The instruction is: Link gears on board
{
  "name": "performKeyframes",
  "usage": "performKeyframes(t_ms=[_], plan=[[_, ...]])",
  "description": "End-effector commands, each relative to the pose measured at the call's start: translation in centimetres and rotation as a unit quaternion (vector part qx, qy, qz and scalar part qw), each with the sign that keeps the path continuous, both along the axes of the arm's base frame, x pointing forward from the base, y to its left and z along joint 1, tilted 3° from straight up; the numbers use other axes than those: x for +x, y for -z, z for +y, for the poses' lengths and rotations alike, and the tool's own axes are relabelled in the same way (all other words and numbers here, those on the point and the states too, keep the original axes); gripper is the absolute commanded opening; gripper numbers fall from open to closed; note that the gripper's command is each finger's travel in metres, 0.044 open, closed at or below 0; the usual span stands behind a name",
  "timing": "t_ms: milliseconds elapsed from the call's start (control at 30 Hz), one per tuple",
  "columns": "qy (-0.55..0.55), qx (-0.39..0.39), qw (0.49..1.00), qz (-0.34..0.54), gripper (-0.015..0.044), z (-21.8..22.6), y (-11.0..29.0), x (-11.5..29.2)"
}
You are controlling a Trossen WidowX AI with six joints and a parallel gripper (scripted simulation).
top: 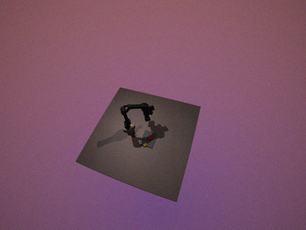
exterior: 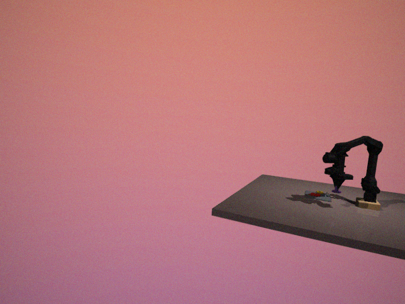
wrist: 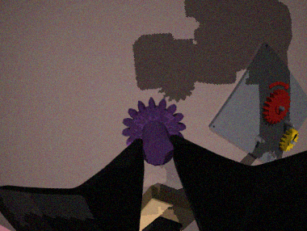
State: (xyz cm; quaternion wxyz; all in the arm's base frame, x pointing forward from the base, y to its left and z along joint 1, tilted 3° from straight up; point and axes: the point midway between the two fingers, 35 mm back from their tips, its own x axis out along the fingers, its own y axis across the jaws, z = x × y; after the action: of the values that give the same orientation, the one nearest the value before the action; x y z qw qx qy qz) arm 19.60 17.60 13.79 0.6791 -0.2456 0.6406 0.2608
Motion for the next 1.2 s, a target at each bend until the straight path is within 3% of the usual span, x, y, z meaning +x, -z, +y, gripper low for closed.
performKeyframes(t_ms=[0, 500, 1167], plan=[[-0.003, 0.005, 1.000, -0.007, 0.0000, -0.1, -1.5, 0.0], [-0.003, 0.005, 1.000, -0.007, 0.0000, -0.8, -4.7, -0.6], [0.014, 0.002, 1.000, -0.008, 0.0000, -2.6, -3.7, 2.2]])
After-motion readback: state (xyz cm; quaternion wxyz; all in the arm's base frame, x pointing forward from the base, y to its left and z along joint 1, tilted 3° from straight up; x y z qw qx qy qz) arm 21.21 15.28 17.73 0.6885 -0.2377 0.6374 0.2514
